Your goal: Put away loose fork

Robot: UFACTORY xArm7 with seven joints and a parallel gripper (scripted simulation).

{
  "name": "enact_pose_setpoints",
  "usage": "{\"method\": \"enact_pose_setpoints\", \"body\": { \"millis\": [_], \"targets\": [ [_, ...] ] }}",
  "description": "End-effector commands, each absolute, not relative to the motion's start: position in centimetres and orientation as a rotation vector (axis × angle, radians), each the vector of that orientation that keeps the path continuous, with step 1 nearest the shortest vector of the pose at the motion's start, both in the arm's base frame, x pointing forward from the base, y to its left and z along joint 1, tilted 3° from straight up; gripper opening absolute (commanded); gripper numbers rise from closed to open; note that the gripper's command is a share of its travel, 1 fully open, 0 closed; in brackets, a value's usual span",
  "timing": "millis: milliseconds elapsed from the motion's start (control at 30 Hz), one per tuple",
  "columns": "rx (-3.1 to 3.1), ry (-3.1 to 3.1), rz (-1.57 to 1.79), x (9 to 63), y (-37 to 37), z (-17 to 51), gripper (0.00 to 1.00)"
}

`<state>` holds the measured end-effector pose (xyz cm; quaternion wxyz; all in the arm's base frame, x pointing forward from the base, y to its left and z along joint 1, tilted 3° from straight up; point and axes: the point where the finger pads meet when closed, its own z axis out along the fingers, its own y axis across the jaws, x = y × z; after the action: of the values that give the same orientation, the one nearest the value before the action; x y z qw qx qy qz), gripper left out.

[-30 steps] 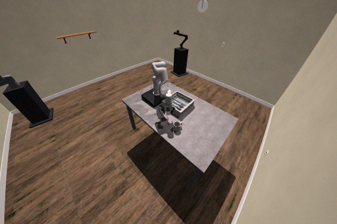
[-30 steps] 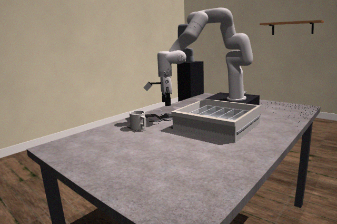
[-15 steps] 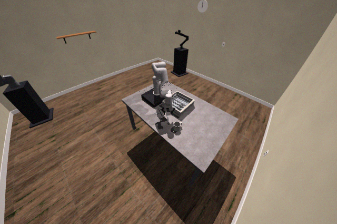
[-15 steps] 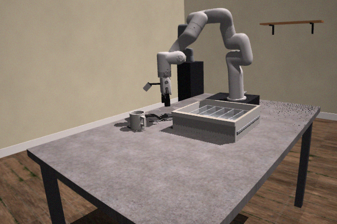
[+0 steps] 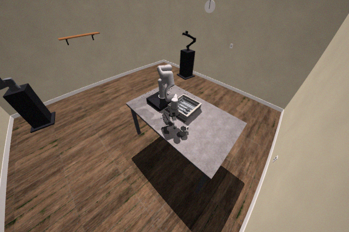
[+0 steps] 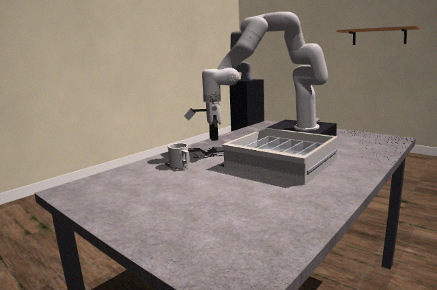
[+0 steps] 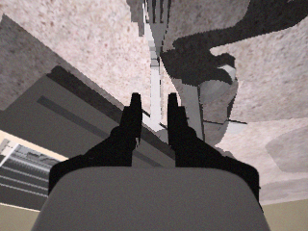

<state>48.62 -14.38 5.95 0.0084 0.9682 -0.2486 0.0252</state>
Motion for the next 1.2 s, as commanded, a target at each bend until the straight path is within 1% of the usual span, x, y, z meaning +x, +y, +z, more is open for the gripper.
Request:
{"method": "enact_pose_setpoints", "body": {
  "millis": [0, 1167],
  "targets": [
    [3.026, -0.777, 0.086, 48.78, -14.43, 6.12, 0.28],
    [3.026, -0.777, 0.086, 48.81, -14.45, 5.70, 0.28]
  ]
}}
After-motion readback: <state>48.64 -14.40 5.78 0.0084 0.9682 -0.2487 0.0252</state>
